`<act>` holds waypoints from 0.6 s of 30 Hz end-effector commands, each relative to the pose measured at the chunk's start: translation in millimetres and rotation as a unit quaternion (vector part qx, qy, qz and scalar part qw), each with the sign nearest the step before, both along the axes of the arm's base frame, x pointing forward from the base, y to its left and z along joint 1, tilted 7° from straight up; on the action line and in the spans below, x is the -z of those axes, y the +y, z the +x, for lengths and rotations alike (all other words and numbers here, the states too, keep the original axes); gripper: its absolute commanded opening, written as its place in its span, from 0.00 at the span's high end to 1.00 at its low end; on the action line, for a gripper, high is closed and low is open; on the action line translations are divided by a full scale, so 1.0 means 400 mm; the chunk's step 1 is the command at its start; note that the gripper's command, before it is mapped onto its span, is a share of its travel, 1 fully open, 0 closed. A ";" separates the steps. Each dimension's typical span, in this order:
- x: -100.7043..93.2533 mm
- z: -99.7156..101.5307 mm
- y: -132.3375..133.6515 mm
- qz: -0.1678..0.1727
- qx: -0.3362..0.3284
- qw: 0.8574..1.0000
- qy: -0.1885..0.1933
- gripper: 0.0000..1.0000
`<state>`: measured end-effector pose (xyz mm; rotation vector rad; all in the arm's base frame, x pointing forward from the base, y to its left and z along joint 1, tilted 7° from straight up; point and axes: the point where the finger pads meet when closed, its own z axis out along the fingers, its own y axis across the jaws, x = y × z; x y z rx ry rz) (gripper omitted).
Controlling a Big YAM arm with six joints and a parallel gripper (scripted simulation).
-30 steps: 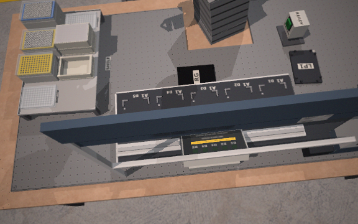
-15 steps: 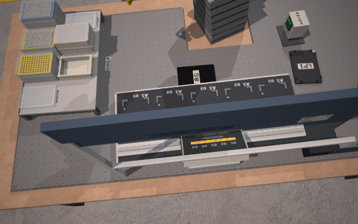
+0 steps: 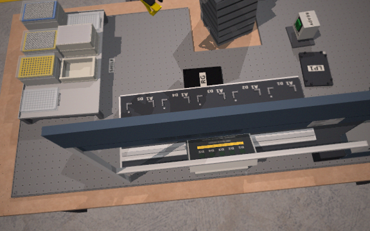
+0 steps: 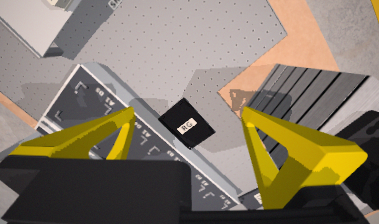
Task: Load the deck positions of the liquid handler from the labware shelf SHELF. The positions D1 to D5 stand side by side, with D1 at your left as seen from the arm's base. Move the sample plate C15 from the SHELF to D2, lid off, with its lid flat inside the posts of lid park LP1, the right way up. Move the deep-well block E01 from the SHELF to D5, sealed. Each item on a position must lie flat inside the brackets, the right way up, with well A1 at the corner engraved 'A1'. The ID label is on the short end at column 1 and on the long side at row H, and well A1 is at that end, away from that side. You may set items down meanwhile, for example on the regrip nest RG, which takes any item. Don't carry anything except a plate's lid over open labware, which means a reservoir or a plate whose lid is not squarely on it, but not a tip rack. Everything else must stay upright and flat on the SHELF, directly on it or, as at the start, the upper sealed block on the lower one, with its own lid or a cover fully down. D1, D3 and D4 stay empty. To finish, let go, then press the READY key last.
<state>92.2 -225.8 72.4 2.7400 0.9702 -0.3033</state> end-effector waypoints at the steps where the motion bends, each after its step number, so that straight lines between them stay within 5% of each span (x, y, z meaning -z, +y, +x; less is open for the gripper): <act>1: -0.034 0.042 0.008 -0.013 -0.026 1.000 -0.005 0.00; 18: -0.053 0.207 0.125 0.000 -0.173 0.985 0.015 0.00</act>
